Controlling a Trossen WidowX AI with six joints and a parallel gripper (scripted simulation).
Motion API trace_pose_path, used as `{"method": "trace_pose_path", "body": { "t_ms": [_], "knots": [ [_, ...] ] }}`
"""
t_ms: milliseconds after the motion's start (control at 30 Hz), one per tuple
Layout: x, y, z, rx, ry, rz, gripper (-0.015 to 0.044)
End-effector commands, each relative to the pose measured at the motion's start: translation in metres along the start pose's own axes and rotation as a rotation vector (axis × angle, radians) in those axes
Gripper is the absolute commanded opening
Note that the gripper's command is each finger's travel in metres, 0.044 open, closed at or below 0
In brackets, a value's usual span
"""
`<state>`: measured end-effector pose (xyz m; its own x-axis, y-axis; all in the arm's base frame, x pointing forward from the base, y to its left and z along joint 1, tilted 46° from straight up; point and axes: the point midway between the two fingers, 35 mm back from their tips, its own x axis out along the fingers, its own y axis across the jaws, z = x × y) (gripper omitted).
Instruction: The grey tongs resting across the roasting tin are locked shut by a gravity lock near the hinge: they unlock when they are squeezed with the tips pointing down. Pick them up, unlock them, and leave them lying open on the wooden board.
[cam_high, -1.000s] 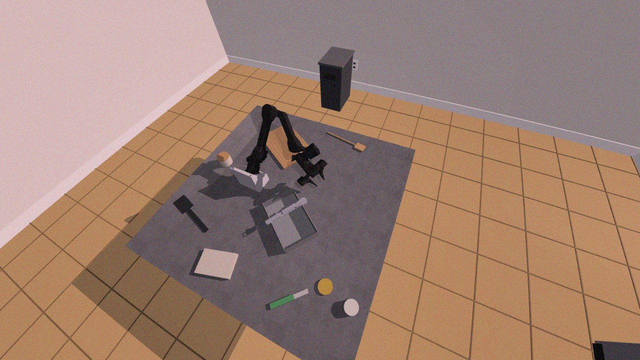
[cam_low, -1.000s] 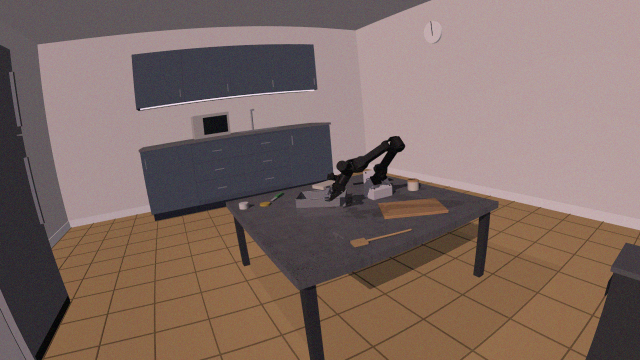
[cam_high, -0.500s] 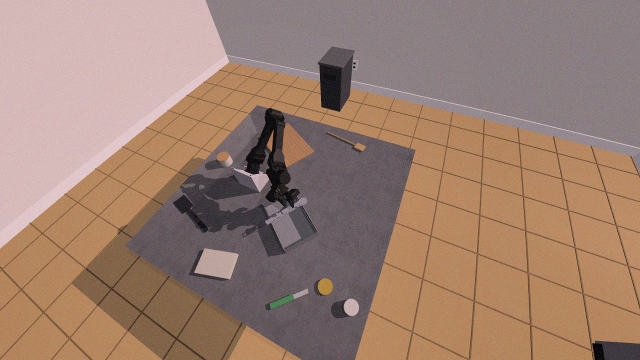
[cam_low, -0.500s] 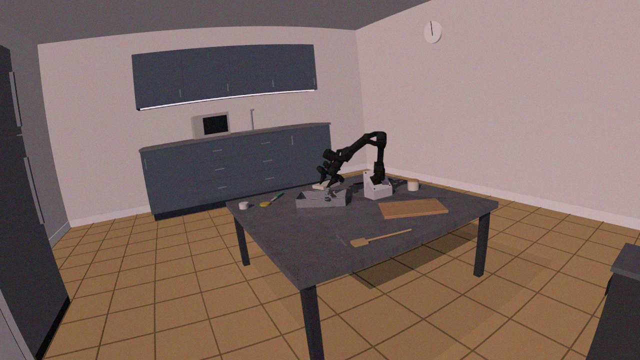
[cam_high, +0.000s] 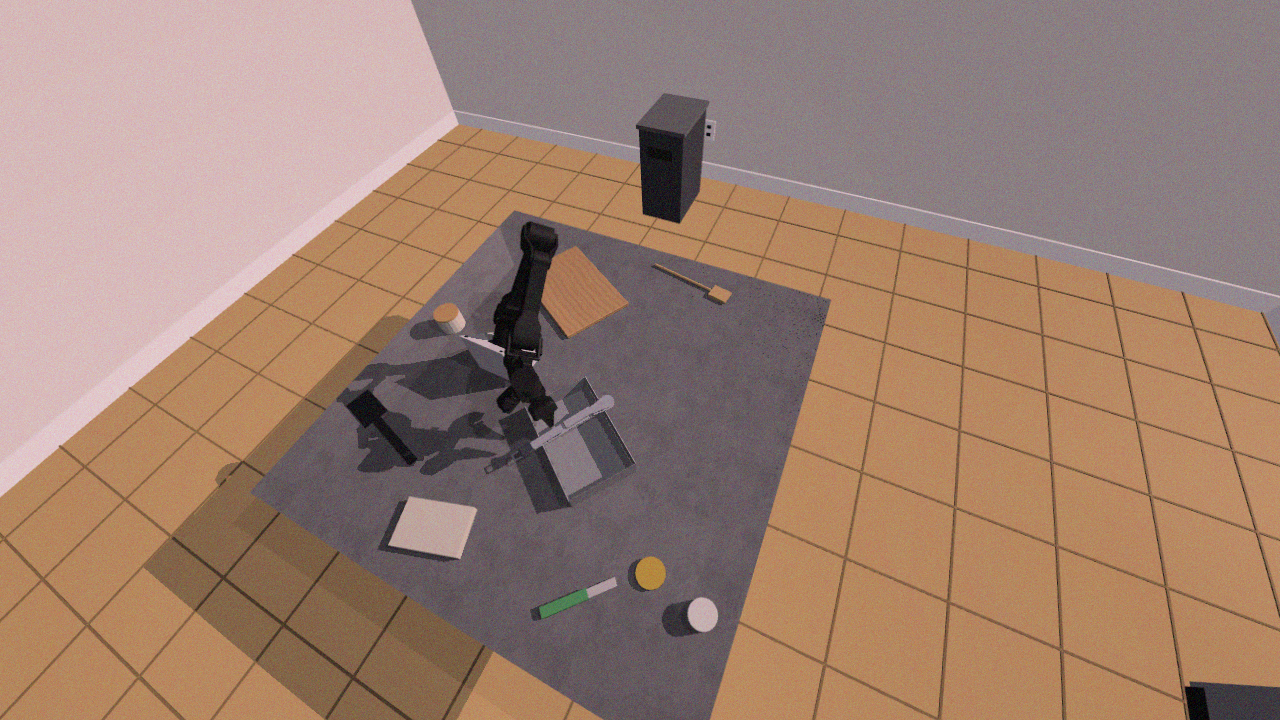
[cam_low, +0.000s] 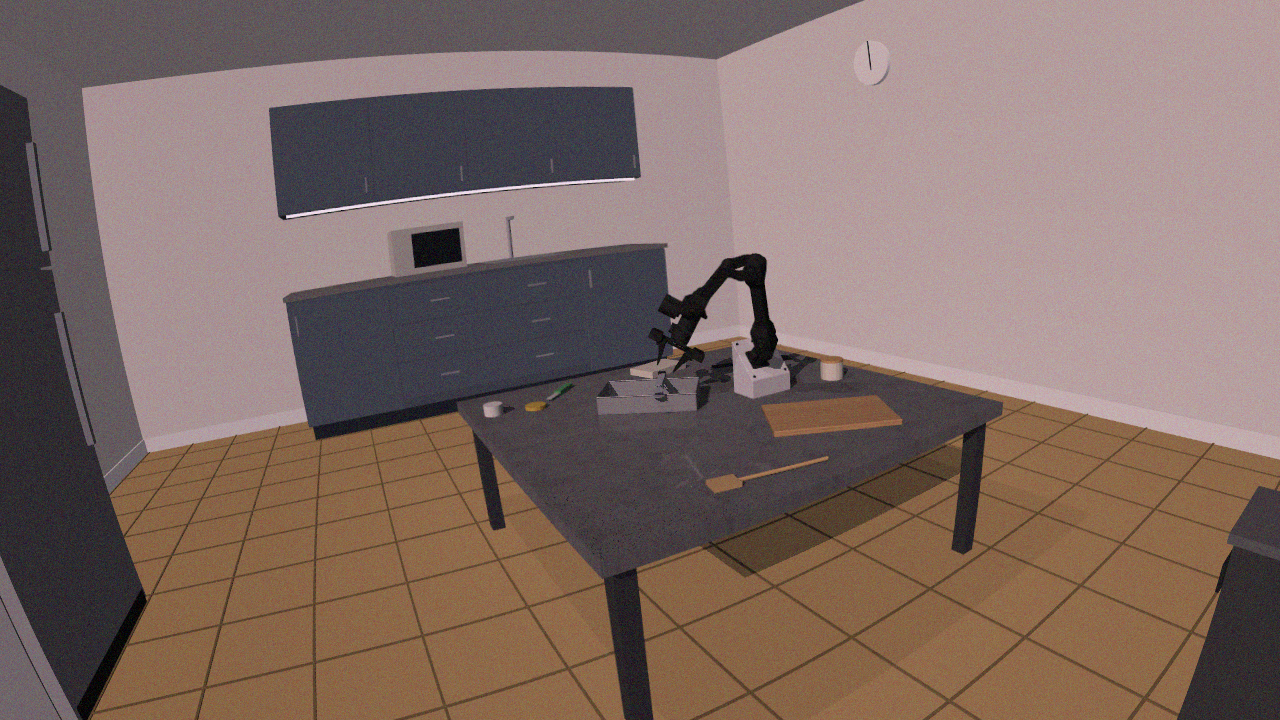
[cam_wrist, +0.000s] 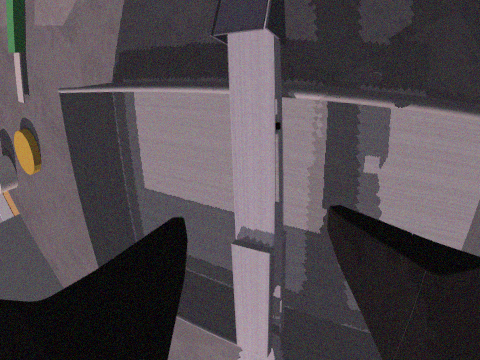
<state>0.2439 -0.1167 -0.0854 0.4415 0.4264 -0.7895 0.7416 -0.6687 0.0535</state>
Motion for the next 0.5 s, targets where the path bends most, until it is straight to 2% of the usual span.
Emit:
{"method": "trace_pose_path", "body": {
  "t_ms": [0,467],
  "knots": [
    [0.0,-0.002,0.003,0.005,0.003,-0.005,0.026],
    [0.016,0.0,0.003,0.005,0.001,-0.005,0.026]
  ]
}}
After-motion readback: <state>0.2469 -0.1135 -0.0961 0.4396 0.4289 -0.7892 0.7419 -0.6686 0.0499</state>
